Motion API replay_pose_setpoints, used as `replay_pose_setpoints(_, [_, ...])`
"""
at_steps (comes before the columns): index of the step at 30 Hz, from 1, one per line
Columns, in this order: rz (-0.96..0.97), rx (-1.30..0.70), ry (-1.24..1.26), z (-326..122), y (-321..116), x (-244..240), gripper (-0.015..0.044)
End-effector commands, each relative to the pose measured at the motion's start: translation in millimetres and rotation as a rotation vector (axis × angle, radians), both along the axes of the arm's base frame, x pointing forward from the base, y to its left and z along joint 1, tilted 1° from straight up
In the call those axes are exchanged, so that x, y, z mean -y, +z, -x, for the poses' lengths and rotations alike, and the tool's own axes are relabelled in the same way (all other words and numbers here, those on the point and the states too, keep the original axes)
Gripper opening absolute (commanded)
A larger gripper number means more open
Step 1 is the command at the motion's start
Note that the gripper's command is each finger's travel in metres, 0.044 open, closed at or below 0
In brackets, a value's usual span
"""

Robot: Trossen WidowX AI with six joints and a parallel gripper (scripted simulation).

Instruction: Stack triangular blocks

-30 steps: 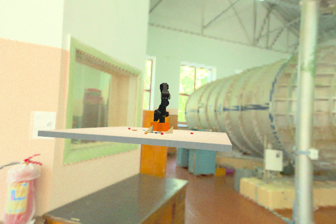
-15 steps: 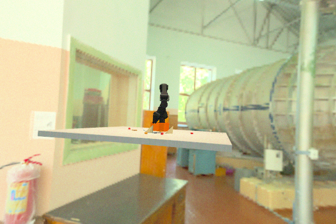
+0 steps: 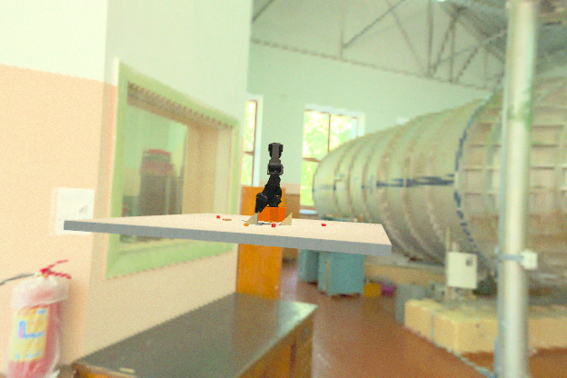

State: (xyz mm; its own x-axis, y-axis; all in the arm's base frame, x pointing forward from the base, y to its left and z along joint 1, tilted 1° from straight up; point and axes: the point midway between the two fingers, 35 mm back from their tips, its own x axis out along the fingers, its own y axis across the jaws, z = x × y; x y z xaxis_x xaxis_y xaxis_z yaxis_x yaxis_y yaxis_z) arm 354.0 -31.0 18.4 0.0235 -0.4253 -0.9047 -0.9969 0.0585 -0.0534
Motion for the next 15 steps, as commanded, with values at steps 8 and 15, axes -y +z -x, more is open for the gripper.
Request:
replay_pose_setpoints(8, [0.006, -0.012, 0.0, 3.2, -18.4, 9.5, 0.044])
replay_pose_setpoints(15, [0.007, -0.012, 0.0, 3.9, -28.6, 14.5, 0.044])
